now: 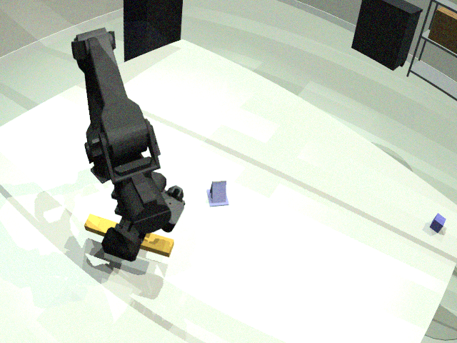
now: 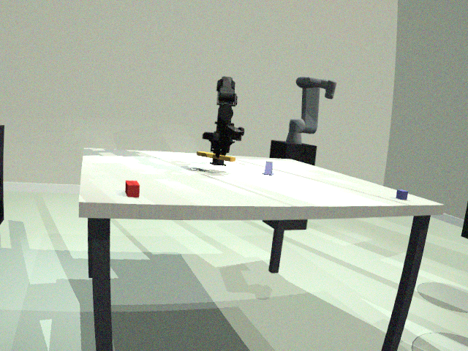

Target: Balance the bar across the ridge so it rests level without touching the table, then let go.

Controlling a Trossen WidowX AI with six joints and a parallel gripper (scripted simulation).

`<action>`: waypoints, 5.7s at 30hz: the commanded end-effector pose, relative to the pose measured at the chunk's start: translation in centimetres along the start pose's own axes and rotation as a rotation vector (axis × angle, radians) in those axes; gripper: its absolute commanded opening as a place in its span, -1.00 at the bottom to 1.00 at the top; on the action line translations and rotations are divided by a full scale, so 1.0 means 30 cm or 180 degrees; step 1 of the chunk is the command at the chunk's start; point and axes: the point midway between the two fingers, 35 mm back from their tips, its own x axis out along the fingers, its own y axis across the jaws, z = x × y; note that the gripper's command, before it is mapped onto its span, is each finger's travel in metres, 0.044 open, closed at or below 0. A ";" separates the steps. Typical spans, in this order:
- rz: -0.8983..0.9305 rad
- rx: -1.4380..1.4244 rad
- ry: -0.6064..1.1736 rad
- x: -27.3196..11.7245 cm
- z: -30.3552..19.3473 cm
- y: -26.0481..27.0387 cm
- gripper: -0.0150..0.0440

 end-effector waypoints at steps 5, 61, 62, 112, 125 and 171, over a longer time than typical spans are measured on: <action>-0.0007 -0.0010 -0.0015 -0.079 0.000 0.002 -0.49; 0.0054 0.2448 -0.0036 -0.184 0.348 0.377 -0.49; 0.0056 0.2509 -0.0036 -0.185 0.354 0.388 -0.49; 0.0085 0.3690 -0.0017 -0.044 0.404 0.597 -0.49; 0.0085 0.3690 -0.0017 -0.048 0.404 0.597 -0.49; 0.0085 0.3690 -0.0017 -0.035 0.404 0.597 -0.49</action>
